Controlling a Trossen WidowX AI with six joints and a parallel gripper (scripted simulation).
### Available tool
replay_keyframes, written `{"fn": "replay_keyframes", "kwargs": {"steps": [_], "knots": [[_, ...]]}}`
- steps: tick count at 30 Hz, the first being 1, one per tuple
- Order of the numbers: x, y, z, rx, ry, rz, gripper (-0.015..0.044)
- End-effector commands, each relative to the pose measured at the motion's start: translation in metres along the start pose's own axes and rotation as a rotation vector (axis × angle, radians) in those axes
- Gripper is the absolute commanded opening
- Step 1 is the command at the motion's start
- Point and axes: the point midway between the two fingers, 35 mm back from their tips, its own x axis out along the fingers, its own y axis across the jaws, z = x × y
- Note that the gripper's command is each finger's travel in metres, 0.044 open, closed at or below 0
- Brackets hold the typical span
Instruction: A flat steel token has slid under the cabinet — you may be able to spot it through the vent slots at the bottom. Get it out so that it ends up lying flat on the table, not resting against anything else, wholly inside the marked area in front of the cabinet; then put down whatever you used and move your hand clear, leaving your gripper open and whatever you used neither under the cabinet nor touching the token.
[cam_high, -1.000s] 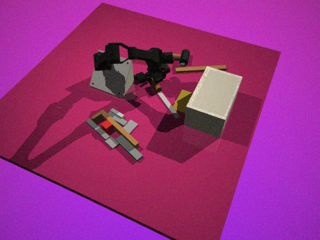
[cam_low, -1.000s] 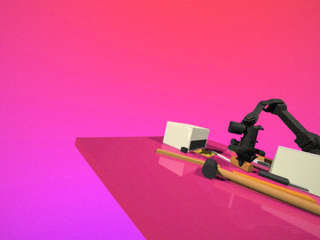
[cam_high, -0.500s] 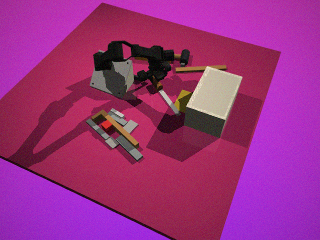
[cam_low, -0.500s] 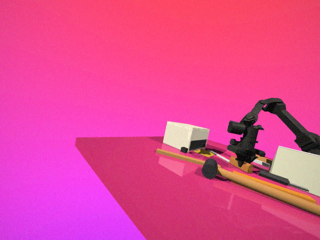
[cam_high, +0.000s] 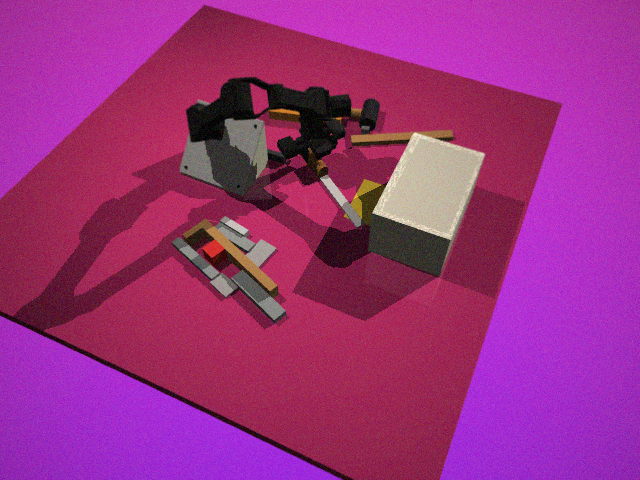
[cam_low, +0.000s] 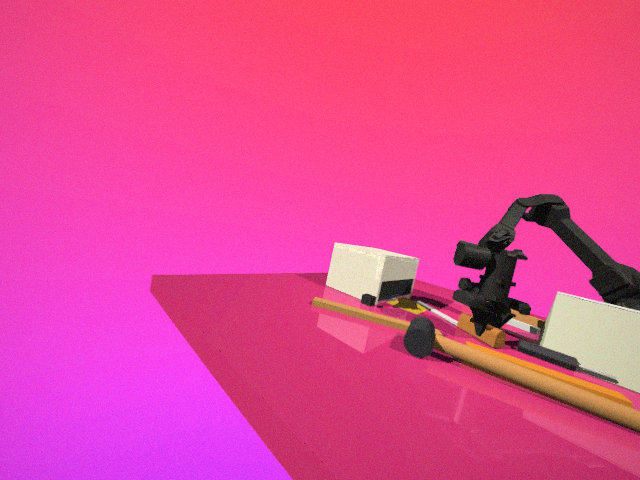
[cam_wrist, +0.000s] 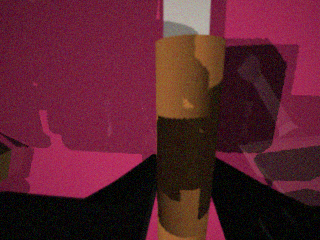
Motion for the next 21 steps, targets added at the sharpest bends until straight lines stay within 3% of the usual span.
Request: {"fn": "replay_keyframes", "kwargs": {"steps": [1, 21], "knots": [[-0.001, 0.007, -0.003, -0.003, -0.003, 0.004, 0.0000], [-0.001, 0.024, -0.016, -0.003, -0.003, 0.005, 0.0000]]}}
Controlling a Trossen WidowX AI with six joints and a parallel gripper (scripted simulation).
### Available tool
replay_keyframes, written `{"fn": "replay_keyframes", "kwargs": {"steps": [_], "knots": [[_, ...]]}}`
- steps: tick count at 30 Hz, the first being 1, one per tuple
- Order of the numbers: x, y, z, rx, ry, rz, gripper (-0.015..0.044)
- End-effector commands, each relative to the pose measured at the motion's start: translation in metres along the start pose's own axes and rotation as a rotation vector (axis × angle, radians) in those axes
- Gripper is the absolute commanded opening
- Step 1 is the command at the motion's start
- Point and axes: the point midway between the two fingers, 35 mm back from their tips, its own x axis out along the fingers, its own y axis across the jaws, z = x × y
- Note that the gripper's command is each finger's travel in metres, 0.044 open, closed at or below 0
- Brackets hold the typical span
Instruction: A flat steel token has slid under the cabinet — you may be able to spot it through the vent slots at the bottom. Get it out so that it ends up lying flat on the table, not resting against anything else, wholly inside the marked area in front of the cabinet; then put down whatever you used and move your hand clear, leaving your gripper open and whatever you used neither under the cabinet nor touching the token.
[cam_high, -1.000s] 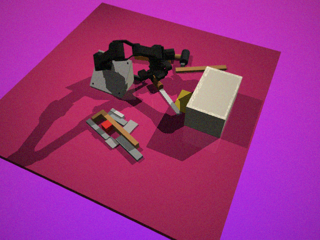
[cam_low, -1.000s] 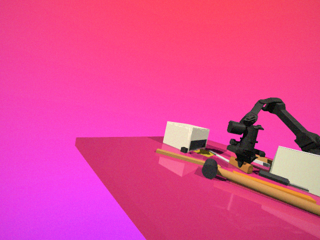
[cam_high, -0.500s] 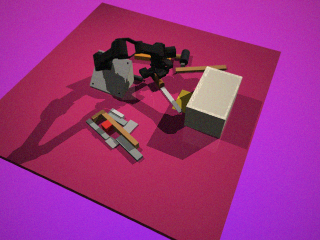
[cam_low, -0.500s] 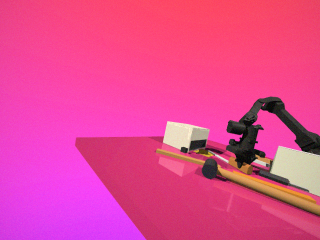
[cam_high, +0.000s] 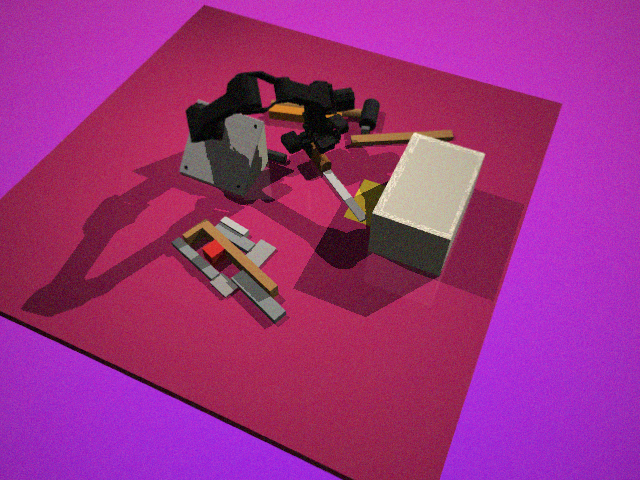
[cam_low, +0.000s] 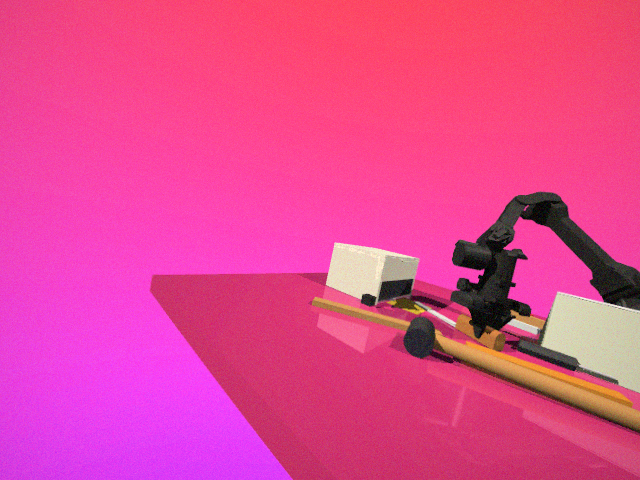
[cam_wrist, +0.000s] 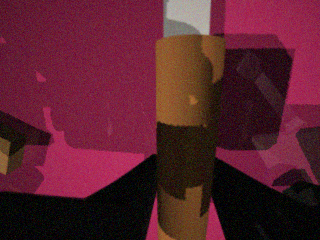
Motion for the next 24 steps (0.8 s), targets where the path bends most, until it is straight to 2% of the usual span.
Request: {"fn": "replay_keyframes", "kwargs": {"steps": [1, 24], "knots": [[-0.001, 0.007, -0.004, -0.003, -0.003, 0.004, 0.0000], [-0.002, 0.027, -0.018, -0.002, -0.002, 0.006, 0.0000]]}}
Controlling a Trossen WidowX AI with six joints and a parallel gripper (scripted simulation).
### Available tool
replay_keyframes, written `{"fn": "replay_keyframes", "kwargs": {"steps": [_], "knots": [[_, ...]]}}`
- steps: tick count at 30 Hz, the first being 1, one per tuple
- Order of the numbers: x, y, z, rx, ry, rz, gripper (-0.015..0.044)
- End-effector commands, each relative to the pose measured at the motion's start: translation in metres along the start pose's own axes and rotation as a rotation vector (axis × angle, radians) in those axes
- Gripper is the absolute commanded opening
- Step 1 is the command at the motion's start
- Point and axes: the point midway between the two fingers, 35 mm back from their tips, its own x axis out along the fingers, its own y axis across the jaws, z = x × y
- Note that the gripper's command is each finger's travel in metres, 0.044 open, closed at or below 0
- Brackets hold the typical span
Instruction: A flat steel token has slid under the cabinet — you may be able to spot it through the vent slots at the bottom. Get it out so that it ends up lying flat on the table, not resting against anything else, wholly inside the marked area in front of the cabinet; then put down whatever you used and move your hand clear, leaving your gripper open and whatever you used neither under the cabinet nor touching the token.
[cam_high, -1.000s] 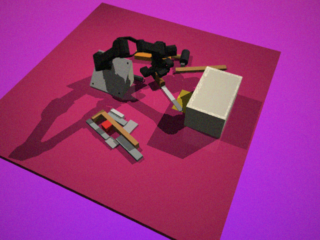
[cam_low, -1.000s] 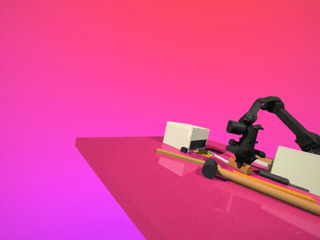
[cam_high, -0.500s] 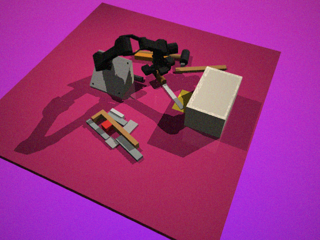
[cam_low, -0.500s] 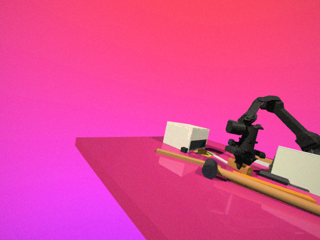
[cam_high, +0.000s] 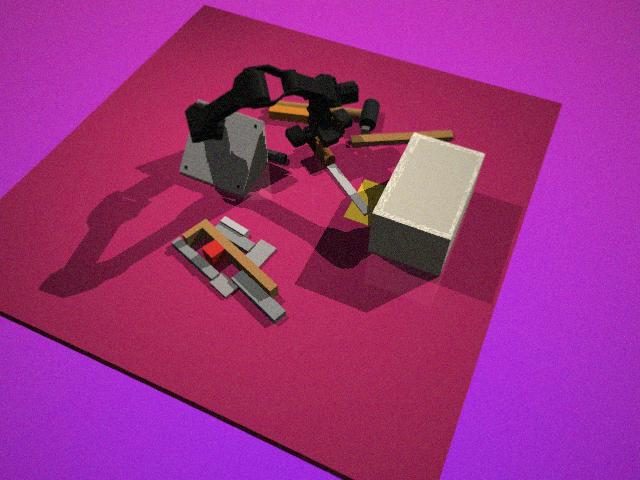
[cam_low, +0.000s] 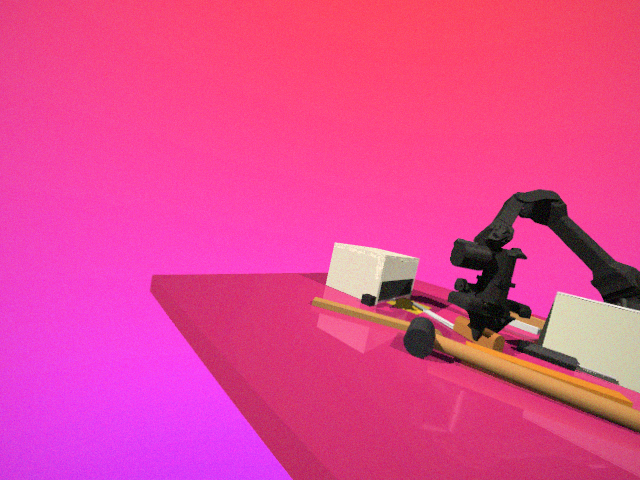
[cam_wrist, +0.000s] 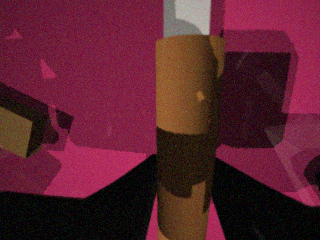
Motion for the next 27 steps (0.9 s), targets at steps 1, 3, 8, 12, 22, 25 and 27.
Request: {"fn": "replay_keyframes", "kwargs": {"steps": [1, 3, 8, 12, 22, 25, 27], "knots": [[-0.001, 0.007, -0.004, -0.003, -0.002, 0.005, 0.0000], [-0.001, 0.008, -0.005, -0.003, -0.002, 0.005, 0.0000], [-0.001, 0.013, -0.008, -0.003, -0.002, 0.005, 0.0000], [-0.001, 0.017, -0.010, -0.003, -0.002, 0.005, 0.0000], [-0.002, 0.025, -0.016, -0.003, -0.002, 0.006, 0.0000], [-0.002, 0.028, -0.018, -0.003, -0.002, 0.006, 0.0000], [-0.002, 0.030, -0.019, -0.003, -0.002, 0.006, 0.0000]]}}
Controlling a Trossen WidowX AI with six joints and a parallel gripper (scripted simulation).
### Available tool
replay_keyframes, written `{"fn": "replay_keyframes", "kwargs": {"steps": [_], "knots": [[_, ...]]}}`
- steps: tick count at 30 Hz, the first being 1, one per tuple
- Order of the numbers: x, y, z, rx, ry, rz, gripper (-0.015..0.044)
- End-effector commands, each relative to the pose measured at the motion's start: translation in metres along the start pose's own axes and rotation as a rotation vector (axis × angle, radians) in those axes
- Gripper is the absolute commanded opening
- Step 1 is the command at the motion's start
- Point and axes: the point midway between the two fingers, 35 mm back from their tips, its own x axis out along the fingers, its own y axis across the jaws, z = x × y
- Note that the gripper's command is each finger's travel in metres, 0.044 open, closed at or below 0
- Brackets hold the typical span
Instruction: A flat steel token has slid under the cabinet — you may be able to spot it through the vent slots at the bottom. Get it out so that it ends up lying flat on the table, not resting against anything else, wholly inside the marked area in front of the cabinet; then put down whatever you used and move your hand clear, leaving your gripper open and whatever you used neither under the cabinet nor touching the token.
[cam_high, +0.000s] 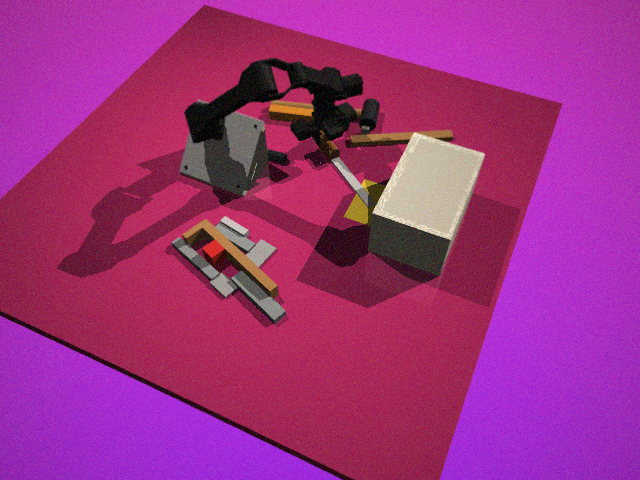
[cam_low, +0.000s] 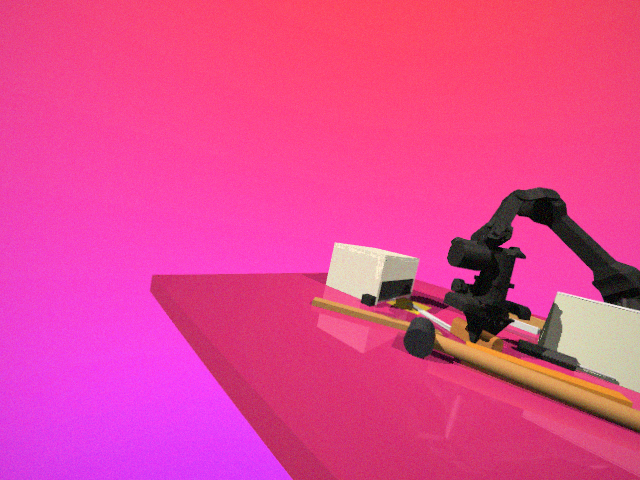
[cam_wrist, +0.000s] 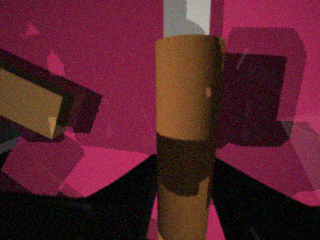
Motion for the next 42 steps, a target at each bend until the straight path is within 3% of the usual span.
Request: {"fn": "replay_keyframes", "kwargs": {"steps": [1, 42], "knots": [[-0.001, 0.006, -0.003, -0.004, -0.002, 0.005, 0.0000], [-0.002, 0.039, -0.023, -0.003, -0.001, 0.007, 0.0000]]}}
